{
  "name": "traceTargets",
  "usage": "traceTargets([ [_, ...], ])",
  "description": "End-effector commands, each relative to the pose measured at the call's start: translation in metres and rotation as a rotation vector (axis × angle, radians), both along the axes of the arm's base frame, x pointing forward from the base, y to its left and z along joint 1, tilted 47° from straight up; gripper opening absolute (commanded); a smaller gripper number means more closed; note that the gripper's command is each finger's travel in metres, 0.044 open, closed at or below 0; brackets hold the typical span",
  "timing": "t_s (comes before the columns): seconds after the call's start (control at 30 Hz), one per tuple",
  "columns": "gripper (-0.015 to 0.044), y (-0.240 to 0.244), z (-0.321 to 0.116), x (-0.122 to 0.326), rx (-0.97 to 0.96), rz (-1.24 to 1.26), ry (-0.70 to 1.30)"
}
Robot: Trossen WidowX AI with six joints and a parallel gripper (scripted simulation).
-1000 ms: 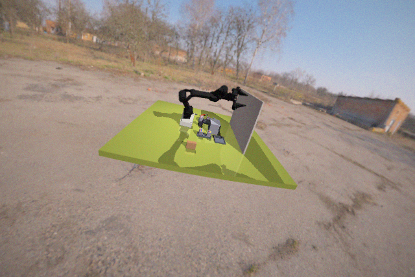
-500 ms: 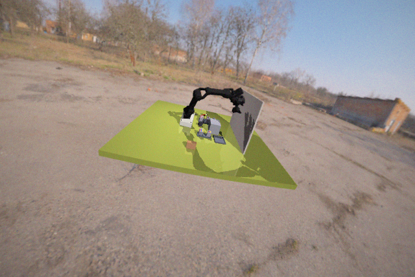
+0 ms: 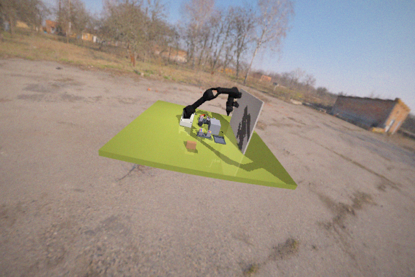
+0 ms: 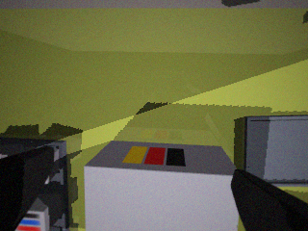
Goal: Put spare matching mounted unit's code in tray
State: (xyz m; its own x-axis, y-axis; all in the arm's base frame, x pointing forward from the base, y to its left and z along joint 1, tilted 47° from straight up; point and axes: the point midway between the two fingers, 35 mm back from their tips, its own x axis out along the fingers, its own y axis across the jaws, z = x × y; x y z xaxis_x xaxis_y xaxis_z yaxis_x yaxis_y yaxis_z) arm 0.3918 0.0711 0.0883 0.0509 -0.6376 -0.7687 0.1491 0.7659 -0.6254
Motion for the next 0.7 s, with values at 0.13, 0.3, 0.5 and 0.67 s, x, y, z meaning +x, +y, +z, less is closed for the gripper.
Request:
traceTargets([
  [0.13, 0.044, -0.002, -0.003, -0.01, -0.075, -0.015, 0.083],
  [0.3, 0.044, -0.002, -0.003, -0.01, -0.075, -0.015, 0.083],
  [0.5, 0.044, -0.002, -0.003, -0.01, -0.075, -0.015, 0.083],
  [0.67, 0.044, -0.016, 0.009, -0.018, -0.076, -0.122, -0.006],
])
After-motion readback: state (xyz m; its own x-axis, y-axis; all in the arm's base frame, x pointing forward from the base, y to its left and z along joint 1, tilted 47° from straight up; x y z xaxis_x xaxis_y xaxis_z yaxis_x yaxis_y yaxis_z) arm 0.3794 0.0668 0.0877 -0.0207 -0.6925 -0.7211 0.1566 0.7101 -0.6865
